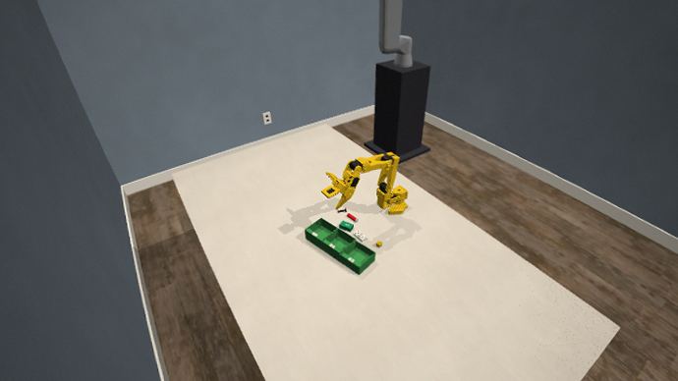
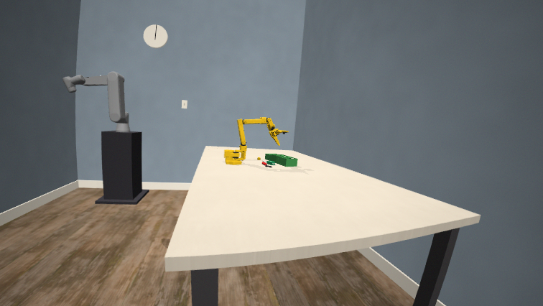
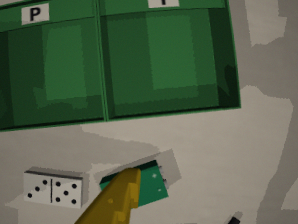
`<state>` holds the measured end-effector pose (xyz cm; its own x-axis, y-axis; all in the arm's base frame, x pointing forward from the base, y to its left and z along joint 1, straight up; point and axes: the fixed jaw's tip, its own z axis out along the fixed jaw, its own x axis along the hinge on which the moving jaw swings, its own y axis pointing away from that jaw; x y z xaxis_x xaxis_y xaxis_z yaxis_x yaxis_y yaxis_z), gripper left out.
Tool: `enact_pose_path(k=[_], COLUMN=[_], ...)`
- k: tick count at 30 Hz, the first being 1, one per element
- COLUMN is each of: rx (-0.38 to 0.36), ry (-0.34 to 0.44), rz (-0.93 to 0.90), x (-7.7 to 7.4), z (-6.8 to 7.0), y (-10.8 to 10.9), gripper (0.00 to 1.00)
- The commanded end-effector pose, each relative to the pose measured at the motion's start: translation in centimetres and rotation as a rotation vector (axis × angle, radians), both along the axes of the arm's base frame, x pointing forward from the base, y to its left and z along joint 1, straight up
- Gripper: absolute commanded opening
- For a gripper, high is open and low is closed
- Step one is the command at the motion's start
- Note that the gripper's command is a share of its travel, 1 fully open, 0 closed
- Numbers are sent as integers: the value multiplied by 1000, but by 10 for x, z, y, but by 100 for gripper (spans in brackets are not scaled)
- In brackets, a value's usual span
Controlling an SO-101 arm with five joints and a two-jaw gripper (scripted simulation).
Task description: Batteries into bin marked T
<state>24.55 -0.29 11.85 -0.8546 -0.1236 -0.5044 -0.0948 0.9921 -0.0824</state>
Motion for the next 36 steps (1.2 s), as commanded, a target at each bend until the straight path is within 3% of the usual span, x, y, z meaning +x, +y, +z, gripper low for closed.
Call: enact_pose_path(k=[1, 11, 29, 36], rx=[-6, -10, -82, -95], ry=[-67, -86, -356, -396], rz=[14, 20, 93, 103], x=[6, 11, 70, 78], z=[13, 13, 24, 25], y=[2, 2, 1, 1], gripper=[100, 100, 100, 100])
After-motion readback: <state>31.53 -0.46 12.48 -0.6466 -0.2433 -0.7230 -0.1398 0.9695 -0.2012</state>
